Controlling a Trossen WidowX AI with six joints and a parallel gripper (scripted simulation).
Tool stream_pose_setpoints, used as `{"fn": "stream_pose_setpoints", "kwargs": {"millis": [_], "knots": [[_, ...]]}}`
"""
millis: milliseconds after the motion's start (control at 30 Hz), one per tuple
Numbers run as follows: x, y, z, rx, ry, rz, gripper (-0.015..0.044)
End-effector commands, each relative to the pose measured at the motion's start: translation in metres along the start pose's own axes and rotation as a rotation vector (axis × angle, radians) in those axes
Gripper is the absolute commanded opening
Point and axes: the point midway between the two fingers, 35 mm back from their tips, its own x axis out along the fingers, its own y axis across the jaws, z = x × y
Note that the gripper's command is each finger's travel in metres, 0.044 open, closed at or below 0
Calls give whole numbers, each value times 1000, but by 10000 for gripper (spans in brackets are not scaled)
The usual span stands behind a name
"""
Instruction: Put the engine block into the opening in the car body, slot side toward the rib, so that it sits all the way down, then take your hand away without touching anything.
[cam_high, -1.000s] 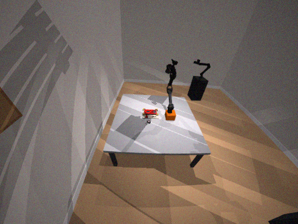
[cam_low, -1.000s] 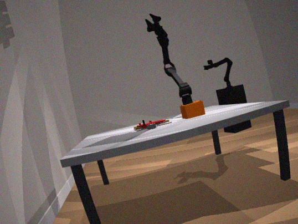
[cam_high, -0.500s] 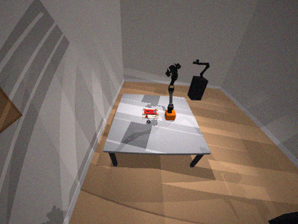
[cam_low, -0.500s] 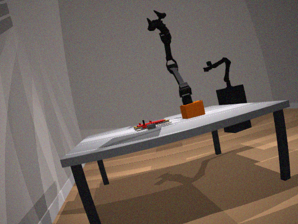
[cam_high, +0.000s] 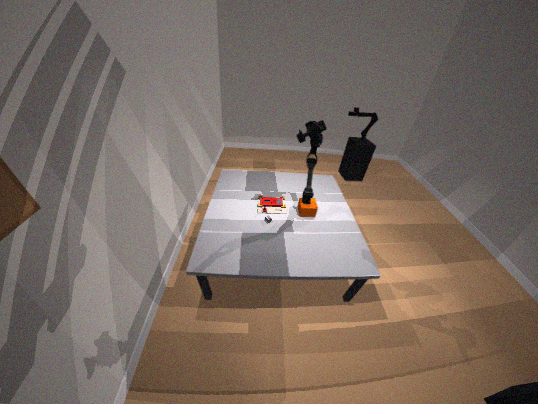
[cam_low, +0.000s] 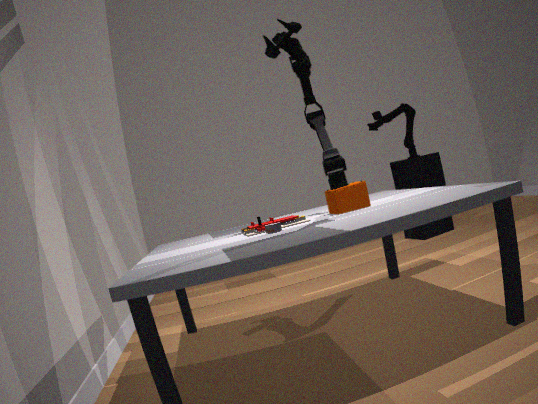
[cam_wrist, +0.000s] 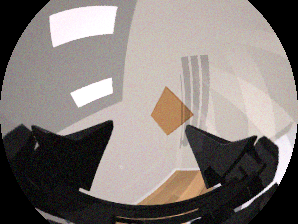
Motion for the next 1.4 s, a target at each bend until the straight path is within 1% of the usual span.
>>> {"fn": "stream_pose_setpoints", "kwargs": {"millis": [0, 300, 600, 1000, 1367], "knots": [[11, -12, -27, -92, 58, -33, 440], [22, -34, -61, -249, 145, -83, 440], [34, -71, -101, -509, 269, -152, 440], [44, -136, -151, -815, 475, -248, 440], [41, -203, -188, -1073, 706, -305, 440]]}}
